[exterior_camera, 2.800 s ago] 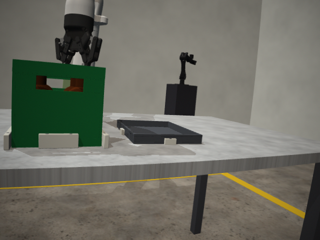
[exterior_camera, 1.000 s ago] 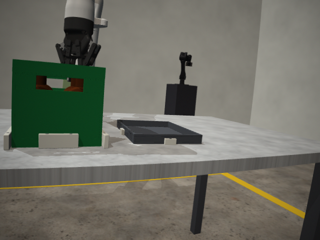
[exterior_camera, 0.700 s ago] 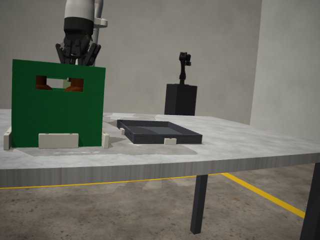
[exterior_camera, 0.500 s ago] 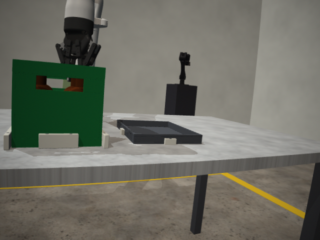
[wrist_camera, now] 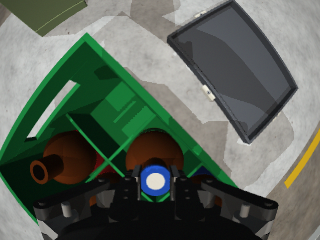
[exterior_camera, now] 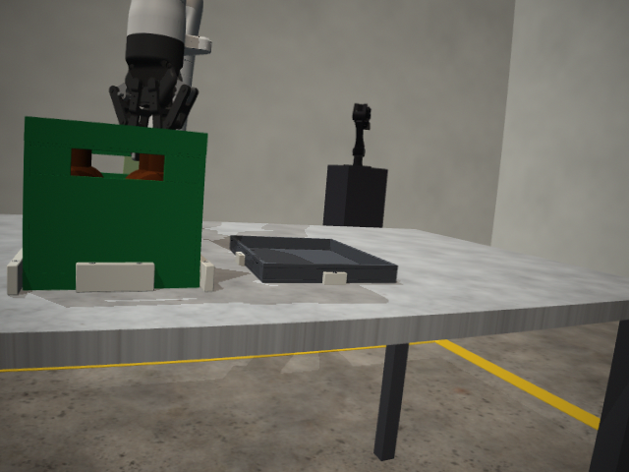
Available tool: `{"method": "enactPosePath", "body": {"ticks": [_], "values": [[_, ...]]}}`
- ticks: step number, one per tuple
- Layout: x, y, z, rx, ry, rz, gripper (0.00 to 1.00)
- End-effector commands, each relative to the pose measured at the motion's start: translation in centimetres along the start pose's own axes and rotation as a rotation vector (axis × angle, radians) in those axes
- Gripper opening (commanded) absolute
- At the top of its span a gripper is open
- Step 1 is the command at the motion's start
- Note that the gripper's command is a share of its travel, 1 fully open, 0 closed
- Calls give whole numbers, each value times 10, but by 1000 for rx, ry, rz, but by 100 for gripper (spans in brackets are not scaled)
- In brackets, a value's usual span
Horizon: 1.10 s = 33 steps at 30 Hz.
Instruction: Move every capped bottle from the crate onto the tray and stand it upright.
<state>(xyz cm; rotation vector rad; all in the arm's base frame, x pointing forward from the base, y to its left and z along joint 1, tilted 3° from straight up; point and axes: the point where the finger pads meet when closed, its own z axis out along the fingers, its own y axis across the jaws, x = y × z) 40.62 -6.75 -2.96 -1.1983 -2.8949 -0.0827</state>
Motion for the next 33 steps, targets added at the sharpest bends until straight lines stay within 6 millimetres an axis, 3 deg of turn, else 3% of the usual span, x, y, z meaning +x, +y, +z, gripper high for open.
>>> {"method": "enactPosePath", "body": {"ticks": [1,5,20,23,33], "values": [[-1,0,-1,-1,-1,0,0],[-1,0,-1,-1,-1,0,0],[0,0,-51,-2,-1,-1,0],[2,1,-48,1,6,-5,0],[-1,0,-81,-1,1,-2,0]]}}
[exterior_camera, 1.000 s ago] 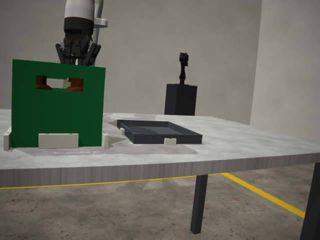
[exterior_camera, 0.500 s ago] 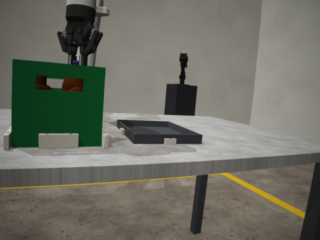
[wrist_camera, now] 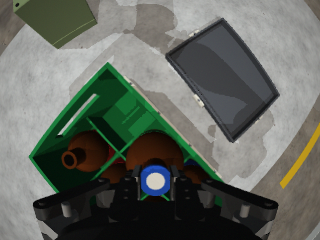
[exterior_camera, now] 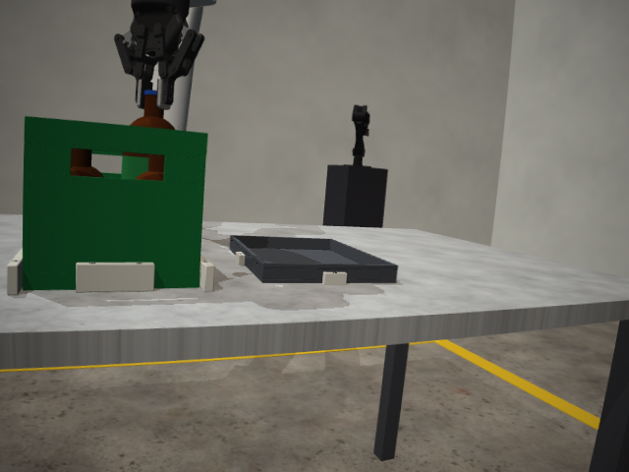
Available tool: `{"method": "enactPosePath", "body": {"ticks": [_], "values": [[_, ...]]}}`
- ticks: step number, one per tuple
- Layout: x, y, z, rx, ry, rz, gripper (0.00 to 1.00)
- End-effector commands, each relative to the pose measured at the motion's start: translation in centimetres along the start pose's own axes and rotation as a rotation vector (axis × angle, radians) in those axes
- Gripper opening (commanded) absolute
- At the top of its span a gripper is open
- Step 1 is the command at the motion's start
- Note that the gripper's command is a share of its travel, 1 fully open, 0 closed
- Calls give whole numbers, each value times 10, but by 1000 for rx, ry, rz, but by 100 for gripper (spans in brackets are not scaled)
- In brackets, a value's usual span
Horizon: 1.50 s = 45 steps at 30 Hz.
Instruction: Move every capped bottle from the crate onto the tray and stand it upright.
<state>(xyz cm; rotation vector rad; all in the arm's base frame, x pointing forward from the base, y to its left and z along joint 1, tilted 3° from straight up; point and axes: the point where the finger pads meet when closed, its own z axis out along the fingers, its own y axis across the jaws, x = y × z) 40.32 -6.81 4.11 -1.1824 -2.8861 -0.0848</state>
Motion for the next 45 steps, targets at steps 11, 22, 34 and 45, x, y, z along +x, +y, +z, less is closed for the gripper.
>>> {"method": "enactPosePath", "body": {"ticks": [11,22,34,45], "values": [[-3,-1,-35,-2,-8,4,0],[-6,-1,-68,-6,-16,6,0],[-5,-1,-95,-5,-13,5,0],[-4,-1,-105,-3,-9,5,0]]}}
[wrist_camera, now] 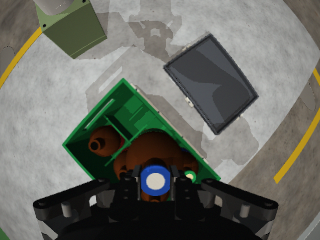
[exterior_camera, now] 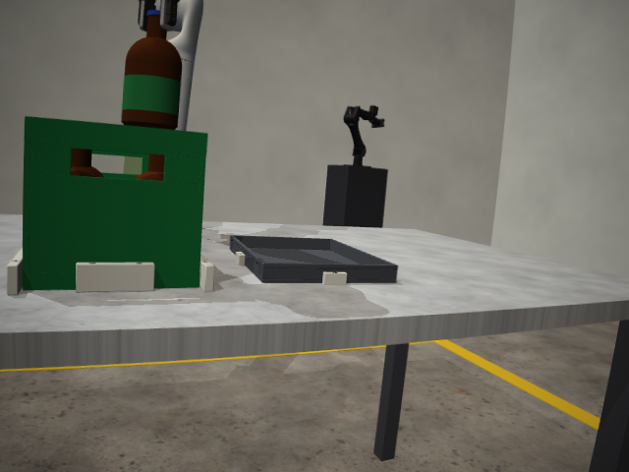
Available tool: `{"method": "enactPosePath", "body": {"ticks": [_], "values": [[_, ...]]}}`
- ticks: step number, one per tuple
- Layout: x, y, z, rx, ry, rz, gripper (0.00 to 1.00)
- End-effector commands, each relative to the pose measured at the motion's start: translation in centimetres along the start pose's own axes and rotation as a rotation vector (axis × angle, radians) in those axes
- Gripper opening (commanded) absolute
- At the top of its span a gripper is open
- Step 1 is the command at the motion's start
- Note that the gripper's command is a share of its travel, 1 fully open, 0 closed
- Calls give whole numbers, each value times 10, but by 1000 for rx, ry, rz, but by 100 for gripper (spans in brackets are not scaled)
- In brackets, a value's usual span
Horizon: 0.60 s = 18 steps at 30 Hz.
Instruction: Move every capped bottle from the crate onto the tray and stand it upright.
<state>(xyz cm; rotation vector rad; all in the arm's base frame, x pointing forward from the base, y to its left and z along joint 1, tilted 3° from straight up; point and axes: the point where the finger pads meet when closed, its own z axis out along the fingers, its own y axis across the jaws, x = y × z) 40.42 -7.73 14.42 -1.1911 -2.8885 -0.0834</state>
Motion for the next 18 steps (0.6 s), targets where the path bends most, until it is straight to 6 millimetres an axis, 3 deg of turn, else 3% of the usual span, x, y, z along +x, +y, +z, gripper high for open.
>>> {"method": "enactPosePath", "body": {"ticks": [1,12,18], "values": [[-1,0,-2,-2,-4,0,0],[-2,1,-6,-5,-10,1,0],[15,1,-4,-5,-9,1,0]]}}
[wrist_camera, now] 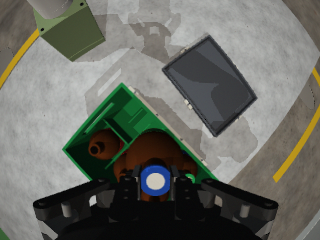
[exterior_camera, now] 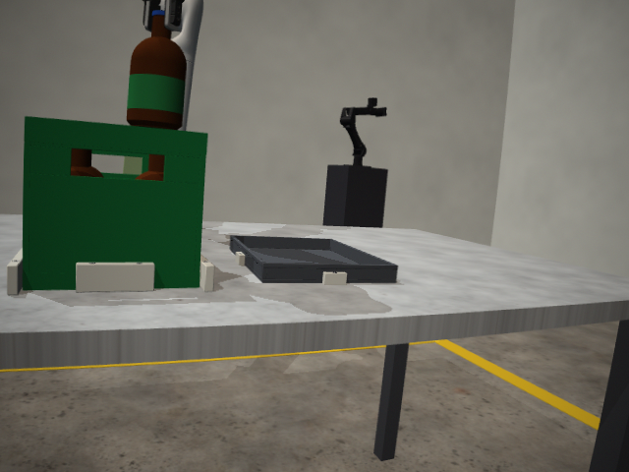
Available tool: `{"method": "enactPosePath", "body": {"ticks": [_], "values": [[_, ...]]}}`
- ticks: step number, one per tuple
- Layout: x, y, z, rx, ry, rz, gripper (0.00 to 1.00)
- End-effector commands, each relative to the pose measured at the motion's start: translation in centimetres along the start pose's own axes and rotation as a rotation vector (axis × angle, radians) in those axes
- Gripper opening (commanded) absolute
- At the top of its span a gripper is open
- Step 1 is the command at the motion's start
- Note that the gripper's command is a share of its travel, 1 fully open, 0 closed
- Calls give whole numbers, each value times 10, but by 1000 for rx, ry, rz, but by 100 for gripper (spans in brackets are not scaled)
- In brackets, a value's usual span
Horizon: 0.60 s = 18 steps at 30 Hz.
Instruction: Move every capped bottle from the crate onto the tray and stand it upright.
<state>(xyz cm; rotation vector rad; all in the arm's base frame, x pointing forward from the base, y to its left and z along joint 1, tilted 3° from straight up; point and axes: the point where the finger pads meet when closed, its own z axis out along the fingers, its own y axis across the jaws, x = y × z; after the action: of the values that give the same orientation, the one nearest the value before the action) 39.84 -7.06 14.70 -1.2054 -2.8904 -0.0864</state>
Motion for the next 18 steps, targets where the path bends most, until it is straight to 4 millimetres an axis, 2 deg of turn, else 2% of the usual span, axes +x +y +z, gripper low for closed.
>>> {"method": "enactPosePath", "body": {"ticks": [1,18], "values": [[9,1,-1,0,-3,-7,0],[49,2,1,0,-2,-4,0]]}}
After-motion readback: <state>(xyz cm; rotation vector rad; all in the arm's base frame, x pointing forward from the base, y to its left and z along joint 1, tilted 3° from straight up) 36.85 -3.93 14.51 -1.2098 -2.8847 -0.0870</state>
